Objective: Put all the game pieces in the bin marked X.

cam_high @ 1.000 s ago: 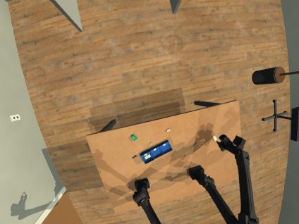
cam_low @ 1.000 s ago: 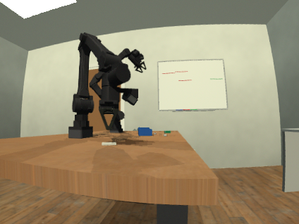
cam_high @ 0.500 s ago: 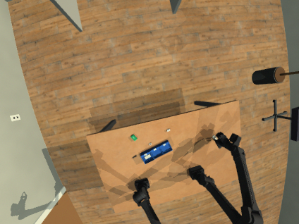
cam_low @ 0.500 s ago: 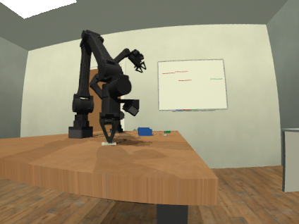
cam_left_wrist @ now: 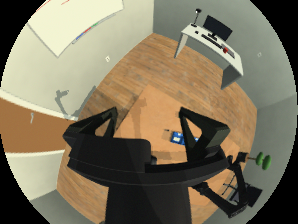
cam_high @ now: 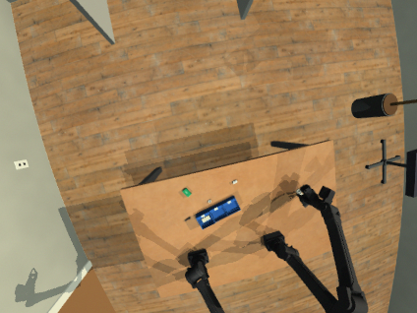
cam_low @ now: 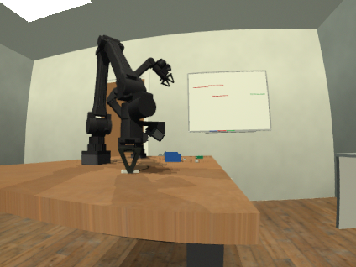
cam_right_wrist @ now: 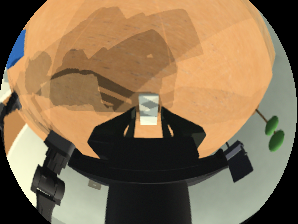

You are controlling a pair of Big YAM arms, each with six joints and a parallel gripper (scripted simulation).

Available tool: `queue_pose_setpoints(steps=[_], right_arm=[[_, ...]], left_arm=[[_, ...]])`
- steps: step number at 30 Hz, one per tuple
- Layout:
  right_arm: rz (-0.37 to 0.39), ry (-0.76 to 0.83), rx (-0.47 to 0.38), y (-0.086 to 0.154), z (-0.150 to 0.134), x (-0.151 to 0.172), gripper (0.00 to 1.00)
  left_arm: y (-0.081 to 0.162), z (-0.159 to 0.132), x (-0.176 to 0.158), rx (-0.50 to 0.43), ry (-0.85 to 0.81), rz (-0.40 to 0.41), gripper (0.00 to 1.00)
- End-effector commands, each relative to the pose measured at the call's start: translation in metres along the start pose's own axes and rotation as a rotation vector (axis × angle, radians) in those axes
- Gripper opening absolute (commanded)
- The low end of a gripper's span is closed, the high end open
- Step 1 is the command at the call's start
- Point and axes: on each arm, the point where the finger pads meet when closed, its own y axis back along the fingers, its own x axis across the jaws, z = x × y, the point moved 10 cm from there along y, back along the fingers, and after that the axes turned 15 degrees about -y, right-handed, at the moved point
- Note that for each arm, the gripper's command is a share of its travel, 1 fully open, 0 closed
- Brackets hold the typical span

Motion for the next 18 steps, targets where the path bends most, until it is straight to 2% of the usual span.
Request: queue_pose_setpoints(steps=[1, 2, 3, 16, 17, 18], right_arm=[[-0.021, 0.005, -0.018, 0.0057, 0.0069, -0.0079, 0.39], [-0.021, 0.005, -0.018, 0.0057, 0.0069, -0.0079, 0.39], [-0.021, 0.005, -0.018, 0.0057, 0.0069, -0.0080, 0.20], [-0.021, 0.005, -0.018, 0.0056, 0.0071, -0.0083, 0.20], [-0.032, 0.015, -0.027, 0.0047, 0.0128, -0.0153, 0.20], [-0.021, 0.005, -0.018, 0.0055, 0.0071, -0.0084, 0.20]], left_arm=[[0.0240, 0.0005, 0.0029, -0.040, 0.008, 0.018, 1.00], [0.0240, 0.0005, 0.0029, -0.040, 0.008, 0.018, 1.00], [0.0240, 0.0005, 0.0029, -0.040, 0.008, 0.018, 1.00], [0.0240, 0.0005, 0.0029, -0.040, 0.008, 0.018, 1.00], [0.0240, 0.0005, 0.0029, -0.040, 0.008, 0.018, 1.00], [0.0240, 0.0005, 0.0029, -0.040, 0.008, 0.018, 1.00]])
